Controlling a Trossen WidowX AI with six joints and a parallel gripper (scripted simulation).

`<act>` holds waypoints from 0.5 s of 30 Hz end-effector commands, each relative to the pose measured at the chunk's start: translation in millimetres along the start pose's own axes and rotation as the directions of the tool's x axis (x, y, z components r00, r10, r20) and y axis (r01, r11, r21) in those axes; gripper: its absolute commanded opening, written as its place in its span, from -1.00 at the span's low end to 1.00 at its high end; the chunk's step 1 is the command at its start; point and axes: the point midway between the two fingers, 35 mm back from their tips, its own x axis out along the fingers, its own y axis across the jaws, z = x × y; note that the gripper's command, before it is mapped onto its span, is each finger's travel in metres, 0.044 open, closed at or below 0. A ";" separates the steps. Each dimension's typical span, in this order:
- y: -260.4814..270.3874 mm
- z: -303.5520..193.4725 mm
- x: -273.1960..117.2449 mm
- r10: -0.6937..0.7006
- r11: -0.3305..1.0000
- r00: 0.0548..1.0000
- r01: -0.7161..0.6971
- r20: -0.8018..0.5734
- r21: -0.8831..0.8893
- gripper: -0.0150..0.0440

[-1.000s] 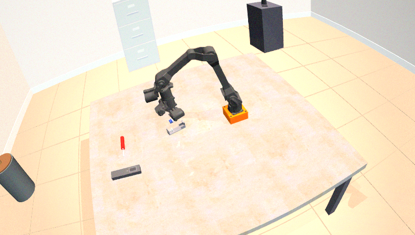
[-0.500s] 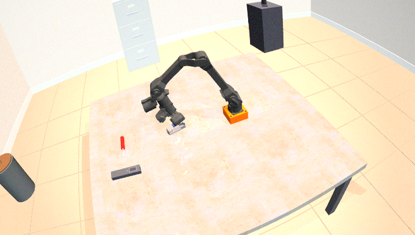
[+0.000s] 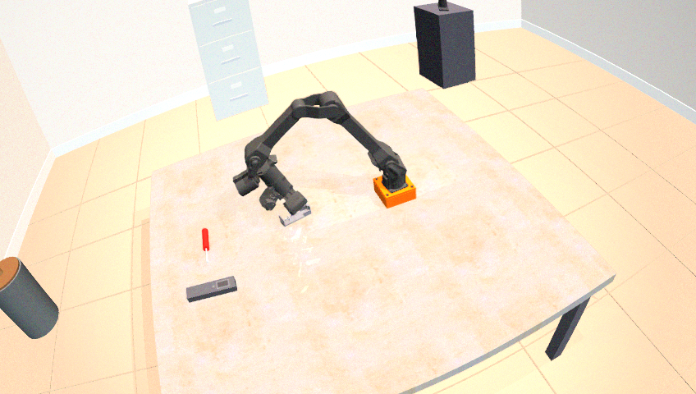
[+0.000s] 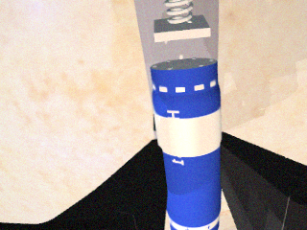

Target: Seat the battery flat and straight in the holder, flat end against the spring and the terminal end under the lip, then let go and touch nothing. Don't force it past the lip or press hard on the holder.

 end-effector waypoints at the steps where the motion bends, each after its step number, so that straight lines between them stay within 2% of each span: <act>1: -0.8 2.1 -0.1 -0.003 1.000 1.000 0.004 -0.028 0.006 -0.26; 15: -0.8 7.4 4.4 0.000 1.000 0.993 0.000 -0.122 0.007 -0.26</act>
